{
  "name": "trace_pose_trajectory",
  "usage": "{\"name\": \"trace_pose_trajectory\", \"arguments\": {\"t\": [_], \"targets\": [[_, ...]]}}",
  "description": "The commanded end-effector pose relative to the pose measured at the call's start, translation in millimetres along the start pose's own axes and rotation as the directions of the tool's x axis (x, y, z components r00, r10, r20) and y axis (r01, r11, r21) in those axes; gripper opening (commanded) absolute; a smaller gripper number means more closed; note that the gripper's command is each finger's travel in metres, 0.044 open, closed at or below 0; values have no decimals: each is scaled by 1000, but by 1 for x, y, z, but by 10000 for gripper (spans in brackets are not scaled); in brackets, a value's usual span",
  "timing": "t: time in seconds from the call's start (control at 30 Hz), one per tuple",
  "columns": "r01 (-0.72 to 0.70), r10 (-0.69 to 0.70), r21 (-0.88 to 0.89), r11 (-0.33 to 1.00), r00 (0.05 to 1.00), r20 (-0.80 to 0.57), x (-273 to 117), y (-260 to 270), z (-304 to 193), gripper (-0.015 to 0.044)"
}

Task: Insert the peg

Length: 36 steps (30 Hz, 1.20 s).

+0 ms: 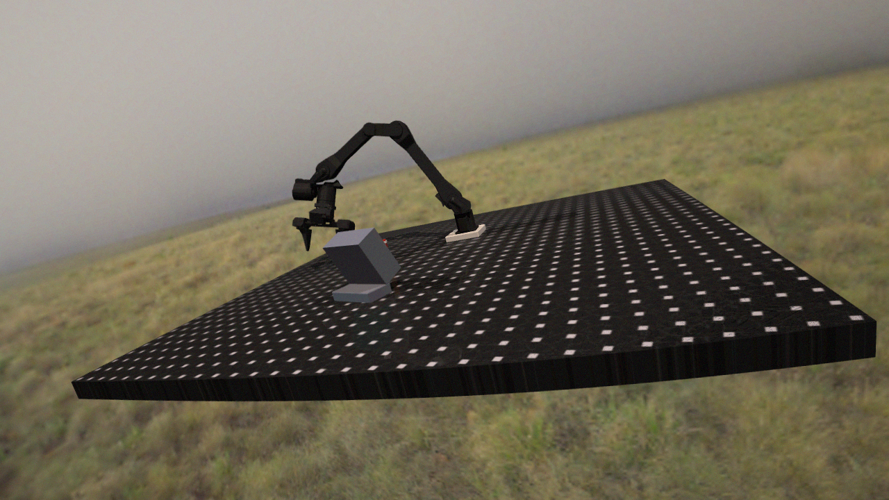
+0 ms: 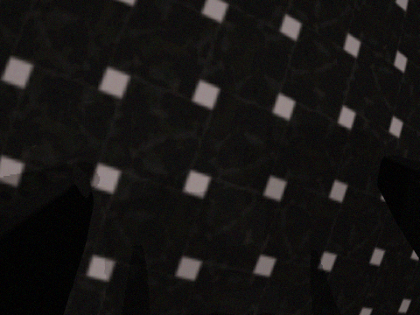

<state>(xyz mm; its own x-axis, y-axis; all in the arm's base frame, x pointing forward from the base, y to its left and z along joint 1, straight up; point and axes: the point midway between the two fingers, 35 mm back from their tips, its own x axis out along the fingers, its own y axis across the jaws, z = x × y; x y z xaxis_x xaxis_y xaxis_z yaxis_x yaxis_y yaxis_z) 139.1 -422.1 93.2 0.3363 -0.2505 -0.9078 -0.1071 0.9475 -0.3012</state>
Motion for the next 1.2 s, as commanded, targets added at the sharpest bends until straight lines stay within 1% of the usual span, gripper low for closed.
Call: {"name": "trace_pose_trajectory", "arguments": {"t": [0.0, 0.3, 0.57, 0.87, 1.17], "targets": [[-27, 26, -87, 996, 1000, -6, 0, 10, 18, 440], [-87, 84, -281, 956, 996, -25, -1, 35, 57, 440], [-138, 131, -448, 883, 990, -47, -3, 60, 88, 440], [-190, 182, -625, 758, 980, -78, -8, 91, 119, 440], [-229, 223, -772, 593, 968, -115, -15, 122, 146, 440]]}}
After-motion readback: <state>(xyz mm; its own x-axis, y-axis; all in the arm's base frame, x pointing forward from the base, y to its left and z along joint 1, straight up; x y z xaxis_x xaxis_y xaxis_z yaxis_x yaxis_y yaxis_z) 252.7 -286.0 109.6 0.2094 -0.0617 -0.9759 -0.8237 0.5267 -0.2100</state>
